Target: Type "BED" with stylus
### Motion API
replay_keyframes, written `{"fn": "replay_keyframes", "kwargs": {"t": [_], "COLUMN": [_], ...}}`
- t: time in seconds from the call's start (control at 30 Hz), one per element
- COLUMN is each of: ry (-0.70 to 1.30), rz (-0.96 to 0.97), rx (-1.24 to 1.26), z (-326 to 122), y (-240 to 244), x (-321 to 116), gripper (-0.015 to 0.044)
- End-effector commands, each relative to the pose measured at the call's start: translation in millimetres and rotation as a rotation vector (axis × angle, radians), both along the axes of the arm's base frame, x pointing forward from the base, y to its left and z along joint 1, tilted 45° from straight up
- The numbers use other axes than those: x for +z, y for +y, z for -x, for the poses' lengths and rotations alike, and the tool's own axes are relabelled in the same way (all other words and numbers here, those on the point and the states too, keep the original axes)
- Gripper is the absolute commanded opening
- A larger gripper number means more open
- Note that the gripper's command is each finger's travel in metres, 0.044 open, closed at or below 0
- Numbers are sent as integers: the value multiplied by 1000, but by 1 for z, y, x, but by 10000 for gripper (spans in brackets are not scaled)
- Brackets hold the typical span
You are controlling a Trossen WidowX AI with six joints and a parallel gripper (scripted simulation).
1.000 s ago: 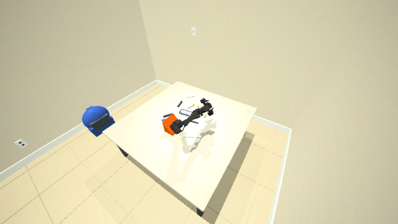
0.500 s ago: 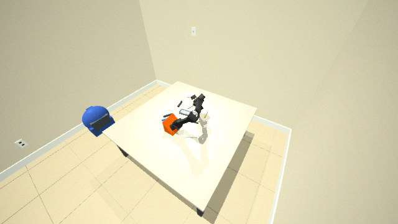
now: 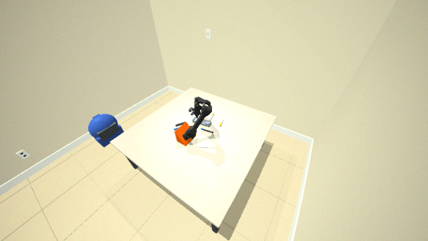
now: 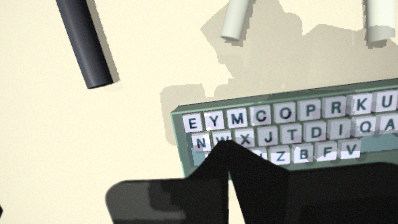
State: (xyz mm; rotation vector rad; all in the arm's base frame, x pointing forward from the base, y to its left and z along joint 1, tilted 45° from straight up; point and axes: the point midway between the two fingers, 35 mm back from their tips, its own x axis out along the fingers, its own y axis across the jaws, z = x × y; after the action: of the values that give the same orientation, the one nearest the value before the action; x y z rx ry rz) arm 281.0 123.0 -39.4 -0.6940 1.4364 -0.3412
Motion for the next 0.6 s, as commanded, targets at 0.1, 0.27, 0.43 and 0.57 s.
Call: {"fn": "replay_keyframes", "kwargs": {"t": [0.1,0.27,0.43,0.57], "ry": [45,45,46,45], "rz": [111,111,112,116], "rx": [29,29,30,29], "z": [11,11,-1,-5], "y": [1,1,-28,-45], "x": [-10,-10,19,35], "gripper": [0,0,0,0]}}
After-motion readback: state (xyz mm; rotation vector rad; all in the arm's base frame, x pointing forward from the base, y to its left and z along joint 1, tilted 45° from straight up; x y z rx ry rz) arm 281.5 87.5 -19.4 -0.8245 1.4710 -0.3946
